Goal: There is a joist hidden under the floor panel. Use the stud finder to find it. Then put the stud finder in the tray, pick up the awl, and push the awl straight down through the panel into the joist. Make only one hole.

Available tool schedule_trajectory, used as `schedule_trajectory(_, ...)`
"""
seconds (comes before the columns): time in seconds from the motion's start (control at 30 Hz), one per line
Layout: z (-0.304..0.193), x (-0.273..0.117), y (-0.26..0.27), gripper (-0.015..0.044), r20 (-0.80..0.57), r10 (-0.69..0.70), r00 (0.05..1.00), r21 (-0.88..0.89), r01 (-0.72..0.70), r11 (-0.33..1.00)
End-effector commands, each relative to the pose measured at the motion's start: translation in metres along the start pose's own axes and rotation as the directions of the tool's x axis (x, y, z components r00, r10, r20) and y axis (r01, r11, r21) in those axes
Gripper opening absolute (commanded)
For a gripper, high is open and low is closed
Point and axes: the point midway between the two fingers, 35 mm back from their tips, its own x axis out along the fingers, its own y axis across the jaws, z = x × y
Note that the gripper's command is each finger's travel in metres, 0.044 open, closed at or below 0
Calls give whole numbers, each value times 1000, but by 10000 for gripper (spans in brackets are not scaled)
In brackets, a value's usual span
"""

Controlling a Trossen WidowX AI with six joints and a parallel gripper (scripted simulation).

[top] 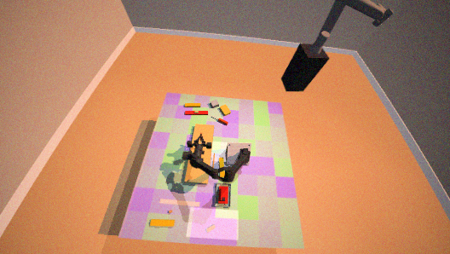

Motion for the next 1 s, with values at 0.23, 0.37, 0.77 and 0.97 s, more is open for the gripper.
schedule_trajectory(0.23, 15, 6, 1, 0, -4, 7, 1000, 0, -7, 1000)
schedule_trajectory(0.37, 20, 7, 1, 0, -4, 7, 1000, 0, -7, 1000)
schedule_trajectory(0.77, 33, 10, 1, 0, -4, 7, 1000, 0, -7, 1000)
schedule_trajectory(0.97, 42, 12, 1, 0, -3, 7, 1000, 0, -7, 1000)
